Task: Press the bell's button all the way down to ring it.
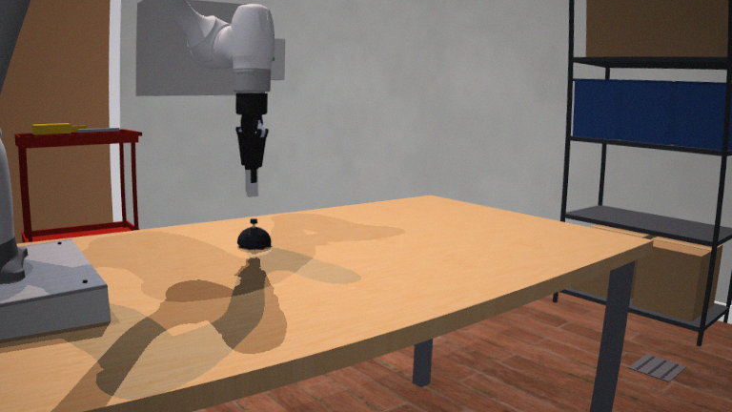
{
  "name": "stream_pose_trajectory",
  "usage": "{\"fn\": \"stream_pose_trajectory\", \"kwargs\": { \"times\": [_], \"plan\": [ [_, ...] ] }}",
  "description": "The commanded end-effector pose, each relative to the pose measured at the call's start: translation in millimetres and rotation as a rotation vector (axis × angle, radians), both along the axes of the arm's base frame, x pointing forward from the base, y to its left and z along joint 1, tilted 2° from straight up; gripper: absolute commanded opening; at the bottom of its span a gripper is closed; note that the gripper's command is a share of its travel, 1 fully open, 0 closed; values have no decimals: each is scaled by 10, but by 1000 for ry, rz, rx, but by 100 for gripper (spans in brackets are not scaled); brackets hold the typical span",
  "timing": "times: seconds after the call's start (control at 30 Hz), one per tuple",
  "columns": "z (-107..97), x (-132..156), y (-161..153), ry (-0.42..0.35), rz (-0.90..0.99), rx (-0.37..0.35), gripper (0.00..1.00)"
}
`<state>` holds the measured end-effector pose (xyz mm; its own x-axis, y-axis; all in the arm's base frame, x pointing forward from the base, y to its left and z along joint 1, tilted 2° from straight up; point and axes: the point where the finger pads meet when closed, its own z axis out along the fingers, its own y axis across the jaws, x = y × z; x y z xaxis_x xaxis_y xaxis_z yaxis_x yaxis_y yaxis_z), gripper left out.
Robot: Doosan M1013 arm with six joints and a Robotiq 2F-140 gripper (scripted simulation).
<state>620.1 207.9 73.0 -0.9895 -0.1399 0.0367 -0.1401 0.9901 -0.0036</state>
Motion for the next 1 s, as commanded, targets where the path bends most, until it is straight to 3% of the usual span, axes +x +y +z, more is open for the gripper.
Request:
{"fn": "stream_pose_trajectory", "kwargs": {
  "times": [0.0,0.97],
  "plan": [
    [50,2,1,0,0,0,0],
    [93,3,1,0,0,0,0]
  ]
}}
